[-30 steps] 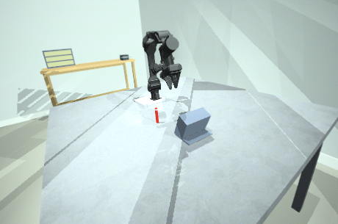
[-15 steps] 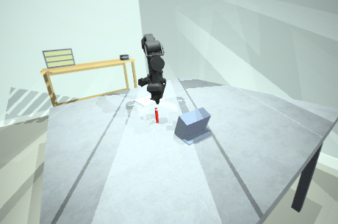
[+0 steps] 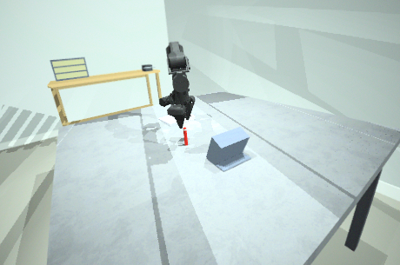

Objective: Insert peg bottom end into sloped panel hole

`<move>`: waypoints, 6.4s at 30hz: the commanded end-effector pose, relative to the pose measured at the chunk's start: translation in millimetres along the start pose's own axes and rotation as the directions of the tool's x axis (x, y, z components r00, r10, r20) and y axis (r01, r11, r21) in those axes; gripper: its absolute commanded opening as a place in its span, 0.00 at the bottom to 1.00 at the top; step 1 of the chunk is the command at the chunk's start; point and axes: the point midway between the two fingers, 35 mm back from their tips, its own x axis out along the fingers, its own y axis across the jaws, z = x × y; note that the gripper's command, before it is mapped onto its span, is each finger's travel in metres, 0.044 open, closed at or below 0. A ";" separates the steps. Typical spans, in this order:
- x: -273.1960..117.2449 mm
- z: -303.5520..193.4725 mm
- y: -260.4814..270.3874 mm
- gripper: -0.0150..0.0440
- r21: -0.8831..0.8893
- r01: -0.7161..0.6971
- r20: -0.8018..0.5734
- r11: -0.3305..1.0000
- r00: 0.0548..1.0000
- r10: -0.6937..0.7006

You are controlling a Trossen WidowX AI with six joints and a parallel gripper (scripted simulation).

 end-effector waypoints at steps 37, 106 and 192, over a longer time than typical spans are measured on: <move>57.2 0.7 -0.7 0.96 0.008 0.004 0.001 1.000 1.000 -0.004; -12.9 -10.3 5.8 0.25 0.042 -0.066 -0.052 0.997 0.996 0.068; 14.2 -42.5 14.3 0.25 0.222 -0.306 -0.309 0.926 0.878 0.365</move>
